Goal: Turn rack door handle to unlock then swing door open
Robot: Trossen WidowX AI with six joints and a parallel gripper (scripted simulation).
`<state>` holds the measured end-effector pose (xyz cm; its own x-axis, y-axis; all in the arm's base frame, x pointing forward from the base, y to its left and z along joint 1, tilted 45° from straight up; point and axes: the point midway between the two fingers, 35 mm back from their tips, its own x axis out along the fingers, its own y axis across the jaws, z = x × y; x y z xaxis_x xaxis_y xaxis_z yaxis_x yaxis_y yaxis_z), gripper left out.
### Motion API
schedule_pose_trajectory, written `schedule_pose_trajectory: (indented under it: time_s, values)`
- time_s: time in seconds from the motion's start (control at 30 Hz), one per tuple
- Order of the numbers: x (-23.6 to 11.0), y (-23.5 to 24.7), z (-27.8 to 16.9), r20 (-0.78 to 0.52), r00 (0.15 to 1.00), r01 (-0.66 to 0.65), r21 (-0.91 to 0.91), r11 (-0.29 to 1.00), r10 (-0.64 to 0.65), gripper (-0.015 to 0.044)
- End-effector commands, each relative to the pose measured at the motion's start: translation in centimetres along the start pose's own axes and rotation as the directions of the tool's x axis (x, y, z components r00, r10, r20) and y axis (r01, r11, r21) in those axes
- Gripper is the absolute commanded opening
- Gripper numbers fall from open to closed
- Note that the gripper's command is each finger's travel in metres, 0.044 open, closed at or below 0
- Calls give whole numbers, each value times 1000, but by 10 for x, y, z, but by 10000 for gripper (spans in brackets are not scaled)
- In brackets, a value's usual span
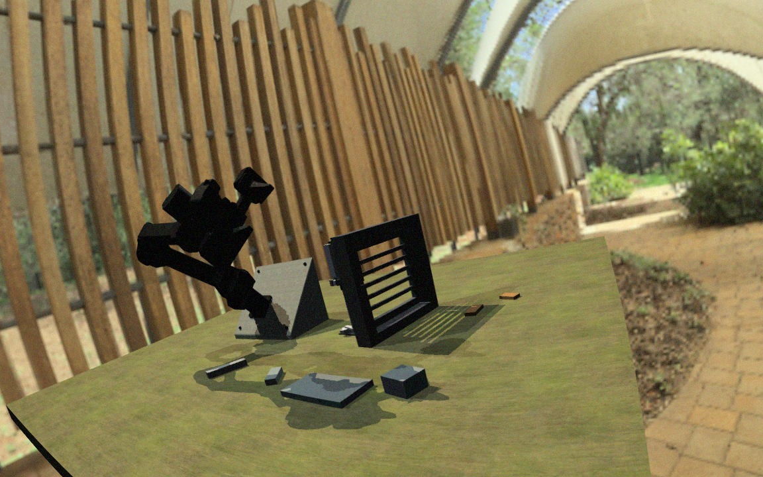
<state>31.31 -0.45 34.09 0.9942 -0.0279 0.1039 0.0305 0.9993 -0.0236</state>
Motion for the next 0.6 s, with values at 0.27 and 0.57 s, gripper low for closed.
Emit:
schedule_pose_trajectory:
  time_s: [0.27,0.57]
  values:
    - [21,18,-37,-238,971,19,105,994,7,283]
    - [32,50,-83,-482,876,57,163,985,29,283]
